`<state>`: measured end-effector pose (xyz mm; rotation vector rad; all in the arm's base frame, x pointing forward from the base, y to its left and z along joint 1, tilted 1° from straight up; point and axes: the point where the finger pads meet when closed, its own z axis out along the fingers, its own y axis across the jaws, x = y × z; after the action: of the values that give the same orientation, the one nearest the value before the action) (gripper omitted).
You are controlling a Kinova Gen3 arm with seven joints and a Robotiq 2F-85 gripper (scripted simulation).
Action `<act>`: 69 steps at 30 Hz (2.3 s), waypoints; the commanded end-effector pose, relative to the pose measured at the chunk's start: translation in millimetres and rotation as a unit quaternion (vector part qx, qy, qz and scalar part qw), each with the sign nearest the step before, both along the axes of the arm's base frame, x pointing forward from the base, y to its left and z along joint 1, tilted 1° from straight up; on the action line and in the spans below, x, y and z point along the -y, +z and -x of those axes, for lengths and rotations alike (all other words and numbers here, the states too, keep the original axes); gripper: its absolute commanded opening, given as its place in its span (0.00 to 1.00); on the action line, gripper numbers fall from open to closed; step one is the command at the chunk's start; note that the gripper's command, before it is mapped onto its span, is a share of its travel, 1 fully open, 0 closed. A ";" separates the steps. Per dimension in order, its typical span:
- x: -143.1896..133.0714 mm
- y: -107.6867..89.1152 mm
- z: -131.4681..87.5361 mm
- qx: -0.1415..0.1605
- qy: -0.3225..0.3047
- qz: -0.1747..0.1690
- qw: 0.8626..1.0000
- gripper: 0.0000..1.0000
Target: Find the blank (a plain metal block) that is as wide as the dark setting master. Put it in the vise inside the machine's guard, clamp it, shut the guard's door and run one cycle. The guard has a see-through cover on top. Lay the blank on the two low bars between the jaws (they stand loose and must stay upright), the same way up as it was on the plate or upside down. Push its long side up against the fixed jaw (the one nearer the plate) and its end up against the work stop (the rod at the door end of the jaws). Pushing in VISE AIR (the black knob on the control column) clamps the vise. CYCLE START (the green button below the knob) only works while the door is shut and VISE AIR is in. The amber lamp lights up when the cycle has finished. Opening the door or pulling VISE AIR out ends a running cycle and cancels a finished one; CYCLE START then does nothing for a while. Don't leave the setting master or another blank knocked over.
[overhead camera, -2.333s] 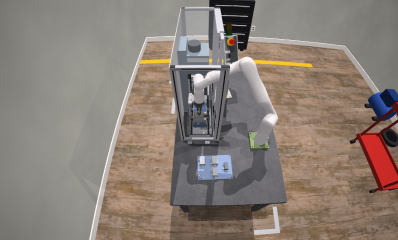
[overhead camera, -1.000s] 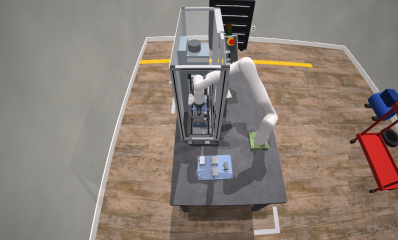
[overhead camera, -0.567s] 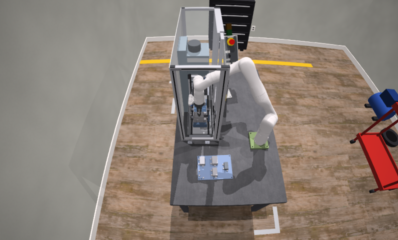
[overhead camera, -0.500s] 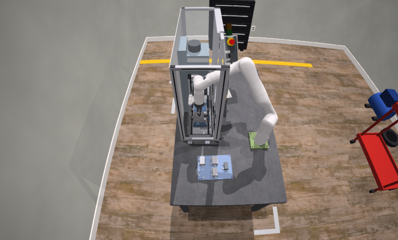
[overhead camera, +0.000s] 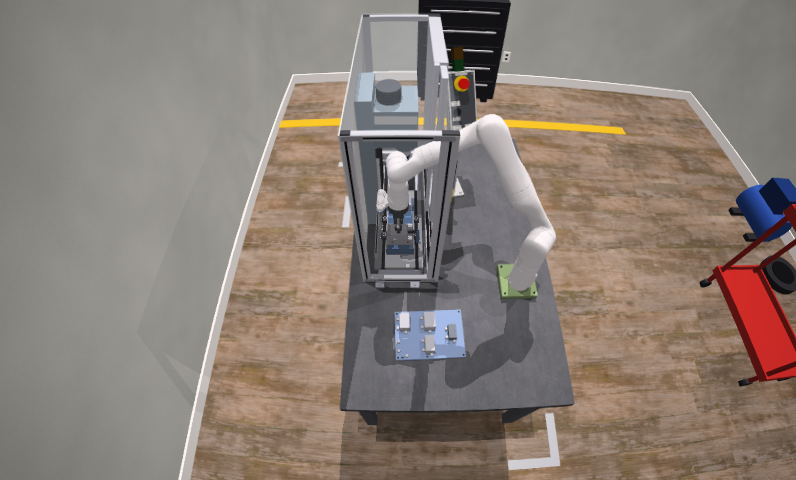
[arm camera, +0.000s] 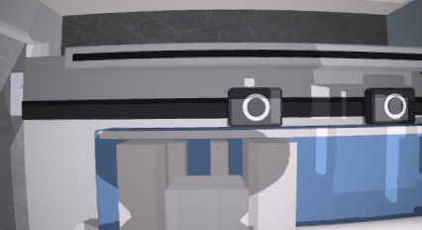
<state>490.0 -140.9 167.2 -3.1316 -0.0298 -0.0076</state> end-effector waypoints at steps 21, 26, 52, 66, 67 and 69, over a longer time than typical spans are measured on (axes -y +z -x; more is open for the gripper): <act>0.0 -3.1 -0.5 0.001 0.000 0.000 1.000 0.10; 0.0 -4.4 -0.5 0.001 0.000 0.000 1.000 0.10; 0.0 -7.6 -0.5 0.001 0.000 0.000 1.000 0.10; -3.0 -7.6 -0.4 0.001 0.000 0.000 1.000 0.10; -3.0 -7.6 -0.4 0.001 0.000 0.000 1.000 0.10; -3.0 -7.6 -0.4 0.001 0.000 0.000 1.000 0.10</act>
<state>489.9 -137.8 158.6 -3.1317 -0.0298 -0.0075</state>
